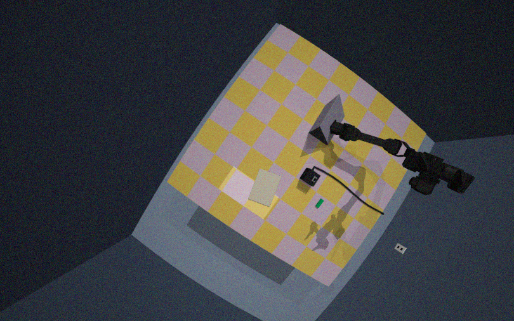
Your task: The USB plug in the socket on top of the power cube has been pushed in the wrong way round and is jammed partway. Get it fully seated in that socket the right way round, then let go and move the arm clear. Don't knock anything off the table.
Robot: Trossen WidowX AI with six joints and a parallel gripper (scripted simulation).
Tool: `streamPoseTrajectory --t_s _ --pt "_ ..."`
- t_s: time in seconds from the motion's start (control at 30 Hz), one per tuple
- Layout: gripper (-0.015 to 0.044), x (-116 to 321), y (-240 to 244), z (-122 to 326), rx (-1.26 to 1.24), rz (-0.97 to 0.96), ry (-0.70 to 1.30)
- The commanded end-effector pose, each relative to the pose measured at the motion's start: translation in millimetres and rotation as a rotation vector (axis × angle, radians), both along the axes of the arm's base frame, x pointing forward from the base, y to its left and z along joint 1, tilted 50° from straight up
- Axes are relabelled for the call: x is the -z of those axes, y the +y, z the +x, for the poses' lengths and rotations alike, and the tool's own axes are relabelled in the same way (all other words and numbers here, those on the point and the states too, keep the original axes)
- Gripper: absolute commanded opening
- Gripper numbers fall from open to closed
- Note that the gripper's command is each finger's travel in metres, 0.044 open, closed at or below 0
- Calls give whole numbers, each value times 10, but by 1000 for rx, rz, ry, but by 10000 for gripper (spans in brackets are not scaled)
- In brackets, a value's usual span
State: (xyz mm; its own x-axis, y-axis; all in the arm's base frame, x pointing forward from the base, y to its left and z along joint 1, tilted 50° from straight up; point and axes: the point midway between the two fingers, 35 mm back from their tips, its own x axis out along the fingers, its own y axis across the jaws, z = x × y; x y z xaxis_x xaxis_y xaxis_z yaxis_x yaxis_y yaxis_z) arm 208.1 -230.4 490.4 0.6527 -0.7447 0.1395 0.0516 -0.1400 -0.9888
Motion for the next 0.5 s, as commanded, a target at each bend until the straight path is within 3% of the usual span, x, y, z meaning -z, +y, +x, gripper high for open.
streamPoseTrajectory --t_s 0.0,0.23,0.47 --pt "440 553 20 559 -174 126 198" --pt "440 1746 417 1316 -520 368 591" --pt "440 2903 1298 1590 -928 663 984"
